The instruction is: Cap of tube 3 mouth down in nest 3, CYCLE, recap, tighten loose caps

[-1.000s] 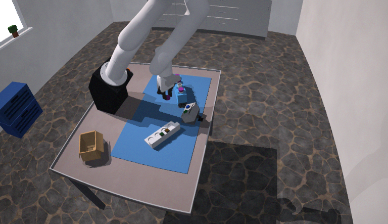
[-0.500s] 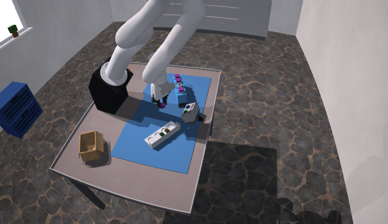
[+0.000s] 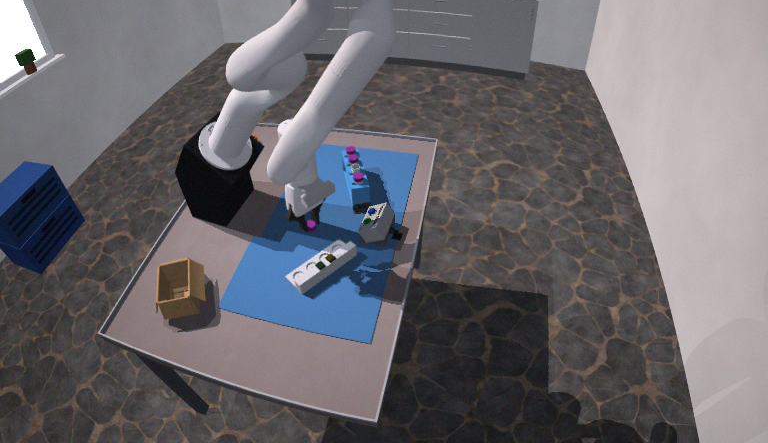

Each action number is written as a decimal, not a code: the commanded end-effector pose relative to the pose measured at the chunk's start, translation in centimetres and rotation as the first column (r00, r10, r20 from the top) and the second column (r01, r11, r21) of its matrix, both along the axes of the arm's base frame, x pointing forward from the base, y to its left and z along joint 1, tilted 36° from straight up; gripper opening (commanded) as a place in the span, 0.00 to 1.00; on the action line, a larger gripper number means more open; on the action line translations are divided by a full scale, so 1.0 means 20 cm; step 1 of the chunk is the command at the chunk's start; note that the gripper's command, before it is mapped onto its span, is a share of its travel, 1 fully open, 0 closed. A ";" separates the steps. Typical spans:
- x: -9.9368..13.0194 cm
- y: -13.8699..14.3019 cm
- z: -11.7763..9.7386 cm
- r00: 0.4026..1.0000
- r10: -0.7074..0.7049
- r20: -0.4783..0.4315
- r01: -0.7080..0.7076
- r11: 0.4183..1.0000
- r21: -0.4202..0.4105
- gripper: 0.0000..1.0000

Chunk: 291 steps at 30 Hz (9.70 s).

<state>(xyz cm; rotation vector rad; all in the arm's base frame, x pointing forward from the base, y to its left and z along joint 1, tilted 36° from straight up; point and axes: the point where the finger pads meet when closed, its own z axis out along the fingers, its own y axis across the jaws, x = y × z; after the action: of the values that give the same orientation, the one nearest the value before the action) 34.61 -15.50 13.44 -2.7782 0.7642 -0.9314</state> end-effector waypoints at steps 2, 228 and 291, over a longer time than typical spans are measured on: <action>0.00 -0.18 0.00 1.000 0.011 0.003 -0.011 1.000 0.016 0.00; 0.73 0.93 0.04 0.664 -0.716 -0.217 0.688 0.470 0.553 0.00; 0.68 0.93 0.11 0.664 -0.716 -0.217 0.688 0.470 0.553 0.00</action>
<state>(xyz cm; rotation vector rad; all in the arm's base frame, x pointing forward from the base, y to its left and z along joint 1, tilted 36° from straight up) 48.26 3.11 15.53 -1.8233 1.9016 -0.6323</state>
